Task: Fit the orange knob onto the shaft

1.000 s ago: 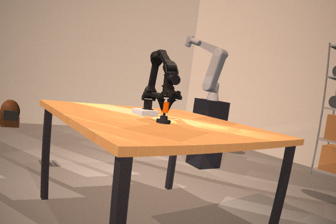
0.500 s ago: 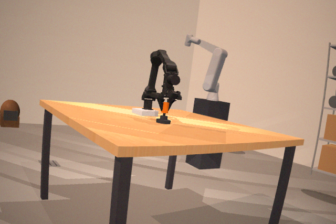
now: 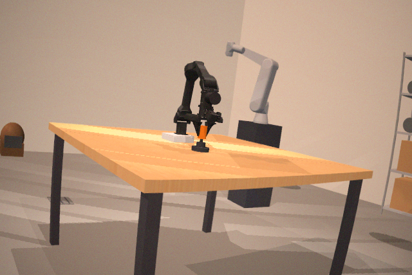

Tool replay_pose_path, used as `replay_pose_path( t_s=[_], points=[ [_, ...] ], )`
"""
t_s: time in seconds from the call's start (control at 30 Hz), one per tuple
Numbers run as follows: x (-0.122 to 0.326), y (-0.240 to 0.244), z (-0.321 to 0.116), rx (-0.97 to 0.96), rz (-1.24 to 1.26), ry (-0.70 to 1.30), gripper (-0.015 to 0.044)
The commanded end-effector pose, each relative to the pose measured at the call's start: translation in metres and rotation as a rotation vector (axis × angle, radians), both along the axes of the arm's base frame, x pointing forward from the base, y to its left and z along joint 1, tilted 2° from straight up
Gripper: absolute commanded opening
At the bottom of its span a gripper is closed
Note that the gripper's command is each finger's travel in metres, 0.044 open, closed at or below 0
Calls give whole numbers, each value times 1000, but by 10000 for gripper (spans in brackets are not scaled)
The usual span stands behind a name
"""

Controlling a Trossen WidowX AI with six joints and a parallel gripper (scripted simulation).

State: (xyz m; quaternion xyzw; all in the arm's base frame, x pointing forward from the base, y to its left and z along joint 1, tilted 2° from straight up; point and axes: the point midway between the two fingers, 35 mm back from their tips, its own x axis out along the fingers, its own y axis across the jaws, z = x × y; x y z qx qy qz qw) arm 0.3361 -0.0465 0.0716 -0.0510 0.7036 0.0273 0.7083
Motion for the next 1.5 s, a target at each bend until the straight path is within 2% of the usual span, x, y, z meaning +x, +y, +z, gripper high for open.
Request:
replay_pose_path(
  t_s=[0.0,0.43,0.7,1.47],
  points=[
    [0,-1,-1,-5,3,0,0],
    [0,-1,4,-5,12,0,0],
    [0,-1,2,-7,212,7,0],
    [0,-1,0,-7,212,7,0]
  ],
)
